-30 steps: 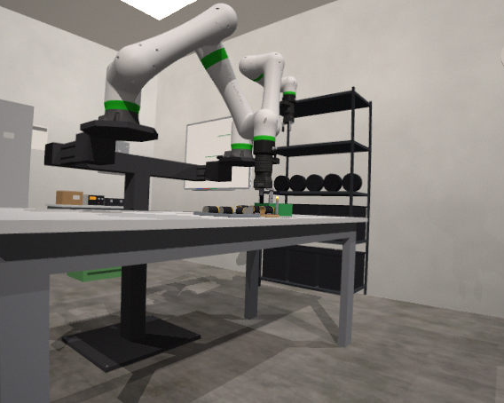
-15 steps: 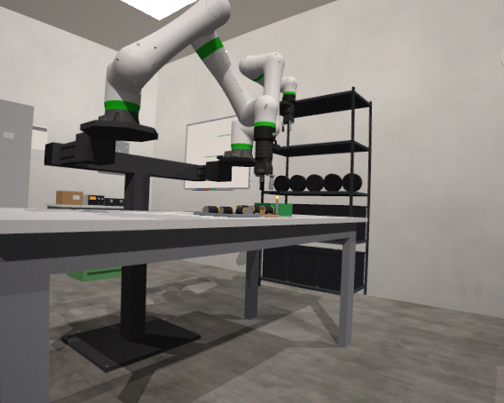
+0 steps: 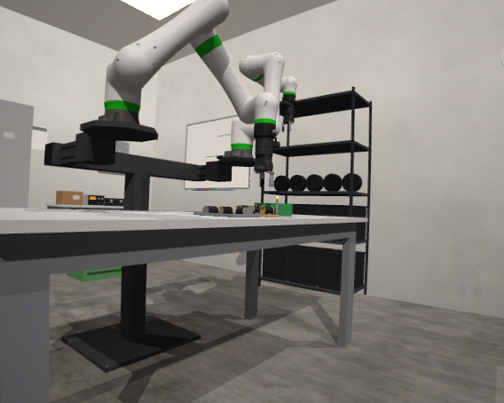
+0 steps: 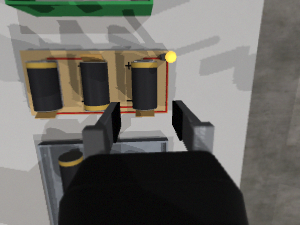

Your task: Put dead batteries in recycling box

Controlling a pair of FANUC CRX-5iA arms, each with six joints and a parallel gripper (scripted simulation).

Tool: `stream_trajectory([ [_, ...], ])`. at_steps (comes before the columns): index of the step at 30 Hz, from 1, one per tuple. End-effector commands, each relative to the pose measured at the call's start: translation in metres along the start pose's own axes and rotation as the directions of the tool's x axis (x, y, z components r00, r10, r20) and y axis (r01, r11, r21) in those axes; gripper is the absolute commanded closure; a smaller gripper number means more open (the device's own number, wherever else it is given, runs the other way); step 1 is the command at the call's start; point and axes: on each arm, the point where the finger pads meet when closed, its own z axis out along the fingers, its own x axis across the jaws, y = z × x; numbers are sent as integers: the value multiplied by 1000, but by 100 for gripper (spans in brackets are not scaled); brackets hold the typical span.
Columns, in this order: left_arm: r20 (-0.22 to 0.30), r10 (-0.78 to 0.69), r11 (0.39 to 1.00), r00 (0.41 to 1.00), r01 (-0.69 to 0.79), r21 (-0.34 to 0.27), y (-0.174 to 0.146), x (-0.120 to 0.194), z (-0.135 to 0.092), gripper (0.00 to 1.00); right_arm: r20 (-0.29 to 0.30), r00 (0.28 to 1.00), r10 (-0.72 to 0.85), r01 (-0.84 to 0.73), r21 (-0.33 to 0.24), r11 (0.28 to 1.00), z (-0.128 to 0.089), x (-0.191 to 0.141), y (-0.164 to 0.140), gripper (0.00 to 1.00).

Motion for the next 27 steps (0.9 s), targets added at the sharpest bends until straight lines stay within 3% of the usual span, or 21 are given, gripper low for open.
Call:
stream_trajectory([
  [1, 0, 0, 1000, 1000, 0, -2, 0, 0, -1, 0, -1, 1000, 0, 0, 2, 1000, -1, 1, -1, 10],
  [27, 0, 0, 1000, 1000, 0, -2, 0, 0, -1, 0, -1, 1000, 0, 0, 2, 1000, -4, 1, -1, 10],
])
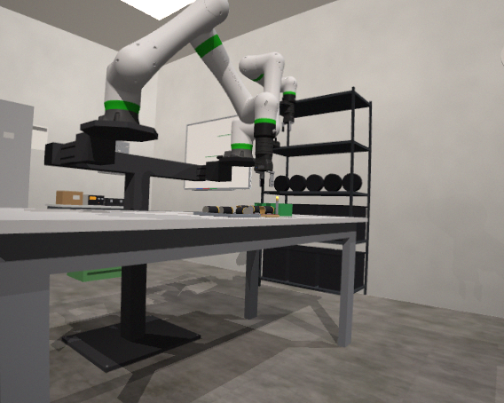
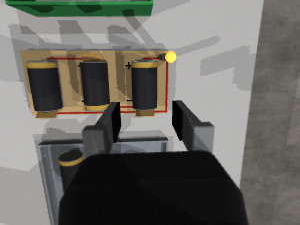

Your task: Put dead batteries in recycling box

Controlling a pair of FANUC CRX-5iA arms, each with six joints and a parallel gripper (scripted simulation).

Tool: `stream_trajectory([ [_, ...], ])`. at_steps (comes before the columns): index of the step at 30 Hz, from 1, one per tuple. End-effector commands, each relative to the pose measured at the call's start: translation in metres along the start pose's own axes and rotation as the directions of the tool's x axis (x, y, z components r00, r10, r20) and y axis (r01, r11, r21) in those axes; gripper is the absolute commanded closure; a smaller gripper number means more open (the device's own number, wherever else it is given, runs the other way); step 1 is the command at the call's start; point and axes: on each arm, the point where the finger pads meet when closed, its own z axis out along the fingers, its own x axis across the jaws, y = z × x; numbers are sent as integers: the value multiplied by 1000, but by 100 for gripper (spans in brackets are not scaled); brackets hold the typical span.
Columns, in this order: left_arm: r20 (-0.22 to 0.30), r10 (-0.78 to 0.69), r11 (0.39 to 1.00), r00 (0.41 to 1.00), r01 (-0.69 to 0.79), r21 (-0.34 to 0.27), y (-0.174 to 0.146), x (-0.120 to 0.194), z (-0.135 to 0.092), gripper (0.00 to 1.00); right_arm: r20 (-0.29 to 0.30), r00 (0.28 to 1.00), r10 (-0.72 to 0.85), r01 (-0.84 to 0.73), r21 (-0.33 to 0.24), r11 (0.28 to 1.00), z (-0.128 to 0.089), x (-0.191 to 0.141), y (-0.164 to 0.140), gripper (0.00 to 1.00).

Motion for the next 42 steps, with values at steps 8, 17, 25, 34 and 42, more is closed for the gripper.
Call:
stream_trajectory([
  [8, 0, 0, 1000, 1000, 0, -2, 0, 0, -1, 0, -1, 1000, 0, 0, 2, 1000, -16, 1, -1, 10],
  [17, 0, 0, 1000, 1000, 0, -2, 0, 0, -1, 0, -1, 1000, 0, 0, 2, 1000, -16, -51, -6, 10],
  [25, 0, 0, 1000, 1000, 0, -2, 0, 0, -1, 0, -1, 1000, 0, 0, 2, 1000, -16, -124, -13, 10],
  [34, 0, 0, 1000, 1000, 0, -2, 0, 0, -1, 0, -1, 1000, -1, 1, 2, 1000, -16, -130, -13, 10],
  [42, 0, 0, 1000, 1000, 0, -2, 0, 0, -1, 0, -1, 1000, -14, 14, 2, 1000, -16, -130, -13, 10],
])
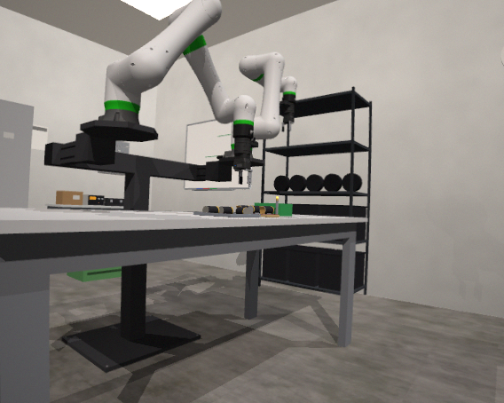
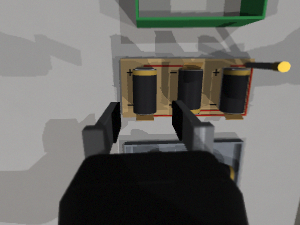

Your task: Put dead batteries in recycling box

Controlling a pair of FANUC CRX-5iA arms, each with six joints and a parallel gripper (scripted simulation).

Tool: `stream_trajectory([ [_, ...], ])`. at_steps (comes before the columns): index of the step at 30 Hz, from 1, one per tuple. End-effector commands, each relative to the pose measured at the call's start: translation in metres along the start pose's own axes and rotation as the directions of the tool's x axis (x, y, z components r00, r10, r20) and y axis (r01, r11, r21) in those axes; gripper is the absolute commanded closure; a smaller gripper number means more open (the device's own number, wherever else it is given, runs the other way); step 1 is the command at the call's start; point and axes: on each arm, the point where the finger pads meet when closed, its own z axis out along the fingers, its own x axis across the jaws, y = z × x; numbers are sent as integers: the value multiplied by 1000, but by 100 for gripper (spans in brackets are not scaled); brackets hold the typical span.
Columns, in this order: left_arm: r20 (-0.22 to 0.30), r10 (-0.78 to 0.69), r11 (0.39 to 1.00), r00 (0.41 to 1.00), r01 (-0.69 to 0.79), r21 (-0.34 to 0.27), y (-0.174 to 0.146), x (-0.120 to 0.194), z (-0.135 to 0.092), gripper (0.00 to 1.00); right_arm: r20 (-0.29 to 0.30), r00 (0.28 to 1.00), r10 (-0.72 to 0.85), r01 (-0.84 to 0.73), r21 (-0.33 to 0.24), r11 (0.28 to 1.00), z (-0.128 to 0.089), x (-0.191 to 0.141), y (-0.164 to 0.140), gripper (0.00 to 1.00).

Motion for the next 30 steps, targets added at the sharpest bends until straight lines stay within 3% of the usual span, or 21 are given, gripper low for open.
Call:
stream_trajectory([
  [1, 0, 0, 1000, 1000, 0, -2, 0, 0, -1, 0, -1, 1000, -11, 11, 2, 1000, -1, 0, -1, 10],
  [17, 0, 0, 1000, 1000, 0, -2, 0, 0, -1, 0, -1, 979, -203, 203, 2, 979, -1, 0, -1, 10],
  [28, 0, 0, 1000, 1000, 0, -2, 0, 0, -1, 0, -2, 857, -516, 516, 1, 857, -1, 0, -1, 10],
  [30, 0, 0, 1000, 1000, 0, -2, 0, 0, -1, 0, -2, 857, -516, 516, 1, 857, -1, 0, -1, 10],
])
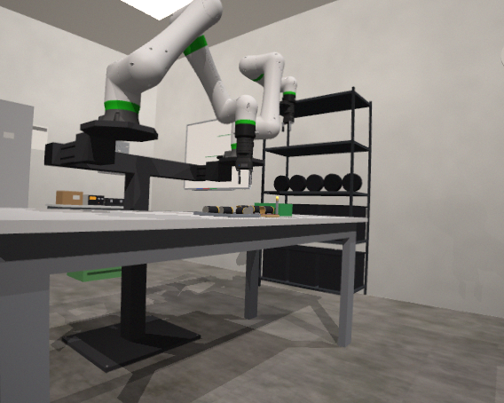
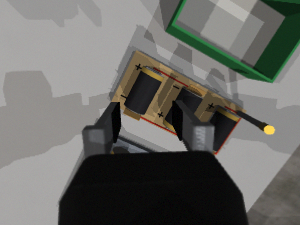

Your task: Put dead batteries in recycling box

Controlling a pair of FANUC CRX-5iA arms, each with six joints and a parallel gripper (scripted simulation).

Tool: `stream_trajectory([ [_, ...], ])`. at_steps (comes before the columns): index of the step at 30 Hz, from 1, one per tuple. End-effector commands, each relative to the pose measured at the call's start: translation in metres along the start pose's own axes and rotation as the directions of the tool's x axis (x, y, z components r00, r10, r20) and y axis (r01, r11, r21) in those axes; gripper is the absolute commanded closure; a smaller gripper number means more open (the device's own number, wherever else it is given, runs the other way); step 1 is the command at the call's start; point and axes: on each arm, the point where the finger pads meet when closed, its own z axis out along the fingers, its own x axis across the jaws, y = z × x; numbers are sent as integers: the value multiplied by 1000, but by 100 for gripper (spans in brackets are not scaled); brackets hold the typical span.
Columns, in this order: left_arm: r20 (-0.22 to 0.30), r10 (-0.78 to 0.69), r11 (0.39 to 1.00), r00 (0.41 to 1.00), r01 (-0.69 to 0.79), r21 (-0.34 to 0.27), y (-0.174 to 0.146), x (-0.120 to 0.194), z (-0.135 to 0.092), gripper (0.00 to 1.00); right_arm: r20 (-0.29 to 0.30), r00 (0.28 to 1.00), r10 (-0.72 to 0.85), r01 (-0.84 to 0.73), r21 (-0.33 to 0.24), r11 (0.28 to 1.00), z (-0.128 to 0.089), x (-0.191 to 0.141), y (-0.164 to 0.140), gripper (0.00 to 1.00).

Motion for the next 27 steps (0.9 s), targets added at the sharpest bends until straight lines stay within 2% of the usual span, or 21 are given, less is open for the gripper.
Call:
stream_trajectory([
  [1, 0, 0, 1000, 1000, 0, -2, 0, 0, -1, 0, 8, 995, -96, 96, 8, 995, -1, 1, -1, 10],
  [7, 0, 0, 1000, 1000, 0, -2, 0, 0, -1, 0, 6, 939, -343, 343, 10, 939, -1, 1, -1, 10],
  [11, 0, 0, 1000, 1000, 0, -2, 0, 0, -1, 0, 4, 858, -513, 513, 11, 858, -1, 1, -1, 10],
  [15, 0, 0, 1000, 1000, 0, -2, 0, 0, -1, 0, 2, 739, -674, 673, 12, 739, -1, 1, -1, 10],
  [17, 0, 0, 1000, 1000, 0, -2, 0, 0, -1, 0, 2, 739, -674, 673, 12, 739, -1, 1, -1, 10],
  [21, 0, 0, 1000, 1000, 0, -2, 0, 0, -1, 0, -1, 584, -812, 812, 12, 584, -1, 1, -1, 10],
  [27, 0, 0, 1000, 1000, 0, -2, 0, 0, -1, 0, -4, 309, -951, 951, 10, 309, -1, 1, -1, 10],
])
